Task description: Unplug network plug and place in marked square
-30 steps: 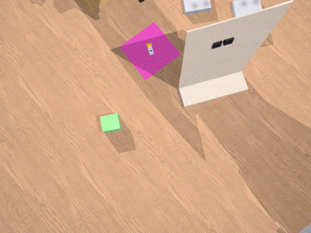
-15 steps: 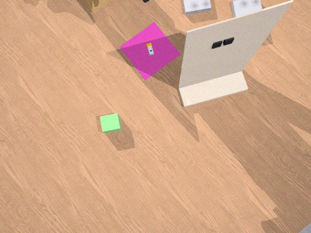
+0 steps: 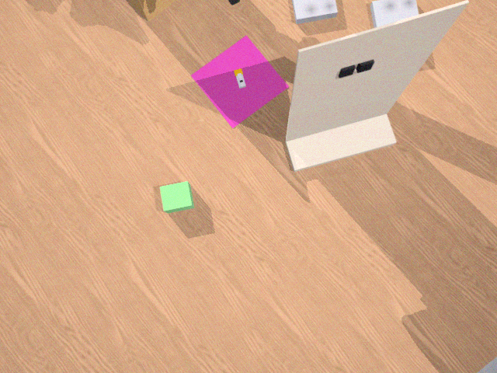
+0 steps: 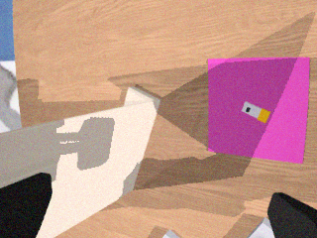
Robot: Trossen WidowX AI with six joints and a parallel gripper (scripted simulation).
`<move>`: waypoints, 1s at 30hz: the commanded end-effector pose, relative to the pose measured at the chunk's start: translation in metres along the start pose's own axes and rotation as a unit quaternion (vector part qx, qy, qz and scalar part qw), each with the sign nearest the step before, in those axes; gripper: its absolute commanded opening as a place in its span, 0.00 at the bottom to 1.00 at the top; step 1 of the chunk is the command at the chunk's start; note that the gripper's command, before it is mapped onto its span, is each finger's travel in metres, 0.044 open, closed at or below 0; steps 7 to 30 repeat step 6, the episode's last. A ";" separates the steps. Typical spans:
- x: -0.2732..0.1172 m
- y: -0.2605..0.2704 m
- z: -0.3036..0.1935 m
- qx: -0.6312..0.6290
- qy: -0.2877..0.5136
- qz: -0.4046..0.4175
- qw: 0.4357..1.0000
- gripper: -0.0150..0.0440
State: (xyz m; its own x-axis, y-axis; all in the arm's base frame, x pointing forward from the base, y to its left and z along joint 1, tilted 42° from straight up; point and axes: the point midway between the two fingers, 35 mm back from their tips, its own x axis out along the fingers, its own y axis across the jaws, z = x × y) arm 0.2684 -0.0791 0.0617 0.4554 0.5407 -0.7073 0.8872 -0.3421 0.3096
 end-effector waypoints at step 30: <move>0.000 0.000 -0.001 -0.002 0.002 0.001 1.000 1.00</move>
